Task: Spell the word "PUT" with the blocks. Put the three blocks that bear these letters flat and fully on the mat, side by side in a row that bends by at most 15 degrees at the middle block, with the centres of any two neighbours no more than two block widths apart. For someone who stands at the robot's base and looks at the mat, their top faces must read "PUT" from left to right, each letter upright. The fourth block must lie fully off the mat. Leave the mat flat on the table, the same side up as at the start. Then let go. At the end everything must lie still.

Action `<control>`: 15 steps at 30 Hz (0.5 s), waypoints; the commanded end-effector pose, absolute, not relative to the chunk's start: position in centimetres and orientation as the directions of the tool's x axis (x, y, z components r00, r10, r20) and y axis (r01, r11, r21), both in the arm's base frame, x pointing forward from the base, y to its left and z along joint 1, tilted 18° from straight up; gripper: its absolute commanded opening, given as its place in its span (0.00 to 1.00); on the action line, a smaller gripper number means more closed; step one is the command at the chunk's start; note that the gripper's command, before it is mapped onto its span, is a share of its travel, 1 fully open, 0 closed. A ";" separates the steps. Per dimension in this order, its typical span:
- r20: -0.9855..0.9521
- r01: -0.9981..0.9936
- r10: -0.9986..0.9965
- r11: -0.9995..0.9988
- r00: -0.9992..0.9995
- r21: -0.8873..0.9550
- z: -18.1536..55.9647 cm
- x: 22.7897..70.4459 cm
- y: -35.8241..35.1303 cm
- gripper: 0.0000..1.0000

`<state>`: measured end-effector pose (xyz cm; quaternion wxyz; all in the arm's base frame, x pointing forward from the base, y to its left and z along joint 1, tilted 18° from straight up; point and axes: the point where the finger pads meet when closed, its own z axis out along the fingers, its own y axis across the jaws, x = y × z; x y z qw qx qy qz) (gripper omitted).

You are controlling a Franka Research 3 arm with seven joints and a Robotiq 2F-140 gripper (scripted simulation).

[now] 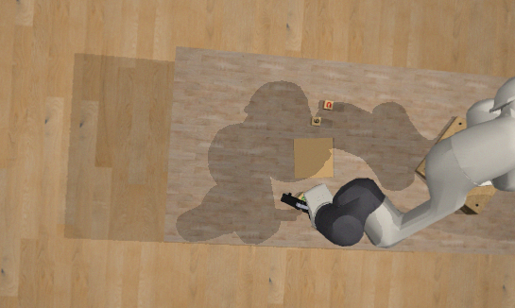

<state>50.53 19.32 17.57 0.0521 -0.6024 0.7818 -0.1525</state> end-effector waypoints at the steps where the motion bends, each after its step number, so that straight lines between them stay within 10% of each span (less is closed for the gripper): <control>1: 0.145 -0.955 -0.980 0.093 -0.138 -0.281 17.5 50.3 19.2 1.00; 15: 0.195 -0.964 -0.980 -0.094 0.045 -0.249 17.5 50.3 19.2 1.00</control>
